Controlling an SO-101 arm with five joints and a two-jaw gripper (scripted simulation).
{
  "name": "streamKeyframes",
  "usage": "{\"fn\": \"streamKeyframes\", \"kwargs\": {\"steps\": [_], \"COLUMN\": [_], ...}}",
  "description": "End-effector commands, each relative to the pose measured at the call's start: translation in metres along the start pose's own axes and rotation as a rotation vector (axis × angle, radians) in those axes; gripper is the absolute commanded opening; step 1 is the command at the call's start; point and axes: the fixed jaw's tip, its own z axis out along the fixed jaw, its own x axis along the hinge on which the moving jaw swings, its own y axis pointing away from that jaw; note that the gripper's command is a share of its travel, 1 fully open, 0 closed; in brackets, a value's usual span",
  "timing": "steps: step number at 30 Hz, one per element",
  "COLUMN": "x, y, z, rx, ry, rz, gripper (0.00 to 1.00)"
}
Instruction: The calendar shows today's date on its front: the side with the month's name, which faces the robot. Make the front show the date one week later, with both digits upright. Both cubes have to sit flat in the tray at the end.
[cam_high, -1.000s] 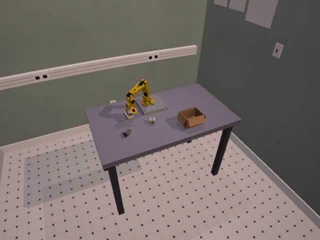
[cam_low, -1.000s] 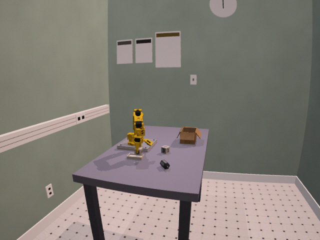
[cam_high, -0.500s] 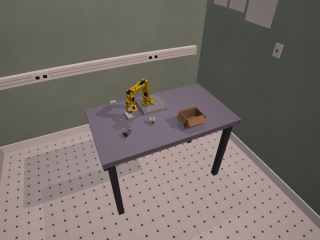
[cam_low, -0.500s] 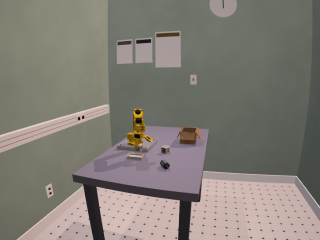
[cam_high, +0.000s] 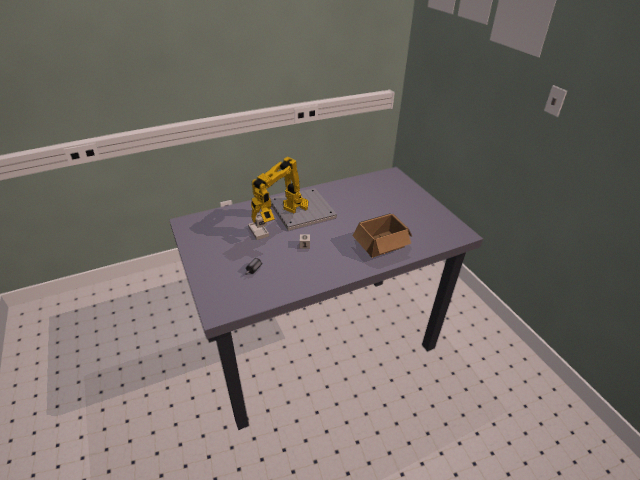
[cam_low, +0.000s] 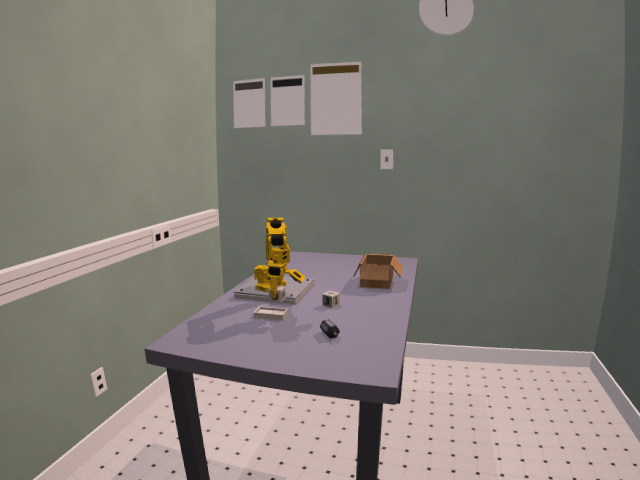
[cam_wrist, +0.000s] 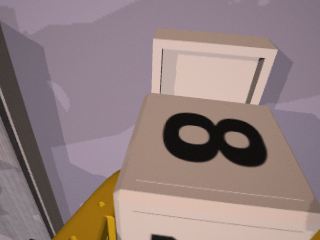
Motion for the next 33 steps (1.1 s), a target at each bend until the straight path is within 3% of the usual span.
{"fn": "streamKeyframes", "kwargs": {"steps": [1,26,27,33], "x": [0.0,0.0,-0.002,-0.002], "y": [-0.003,-0.003,-0.006,-0.006], "z": [-0.006,-0.012,-0.022,-0.022], "rx": [0.027,0.027,0.076,0.076], "ry": [-0.013,-0.013,-0.032,-0.032], "rz": [0.004,0.004,-0.009,-0.009], "gripper": [0.0,0.0,0.0,0.0]}}
